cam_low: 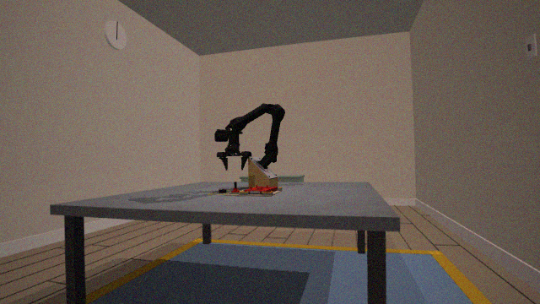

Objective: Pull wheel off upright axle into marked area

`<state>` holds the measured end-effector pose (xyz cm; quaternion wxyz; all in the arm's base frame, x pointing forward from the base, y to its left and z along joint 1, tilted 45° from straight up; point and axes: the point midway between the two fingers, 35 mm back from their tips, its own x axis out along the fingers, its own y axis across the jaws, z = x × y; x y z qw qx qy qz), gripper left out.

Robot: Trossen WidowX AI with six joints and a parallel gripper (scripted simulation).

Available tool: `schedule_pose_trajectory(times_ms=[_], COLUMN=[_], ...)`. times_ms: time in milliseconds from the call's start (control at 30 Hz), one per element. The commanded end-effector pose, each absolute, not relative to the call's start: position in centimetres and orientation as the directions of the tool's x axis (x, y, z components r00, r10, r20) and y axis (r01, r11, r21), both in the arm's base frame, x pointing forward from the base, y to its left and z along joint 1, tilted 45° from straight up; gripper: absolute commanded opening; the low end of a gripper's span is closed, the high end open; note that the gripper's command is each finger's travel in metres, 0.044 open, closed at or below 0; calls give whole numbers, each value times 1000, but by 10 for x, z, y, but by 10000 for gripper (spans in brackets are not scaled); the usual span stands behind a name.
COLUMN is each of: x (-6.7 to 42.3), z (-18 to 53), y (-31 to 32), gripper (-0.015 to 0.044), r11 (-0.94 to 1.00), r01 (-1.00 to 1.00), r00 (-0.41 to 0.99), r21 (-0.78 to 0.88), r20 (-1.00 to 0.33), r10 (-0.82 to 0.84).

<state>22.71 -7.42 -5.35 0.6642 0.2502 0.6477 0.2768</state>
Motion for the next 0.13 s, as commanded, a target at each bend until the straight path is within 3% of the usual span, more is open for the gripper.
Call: schedule_pose_trajectory(times_ms=[0,100], x=[226,226], z=[-53,-53], y=[-74,-74], gripper=[440,440], r11=[723,723], r01=[-46,-46], r00=[4,4], r21=[690,690], r20=[-723,-723], r10=[691,691])
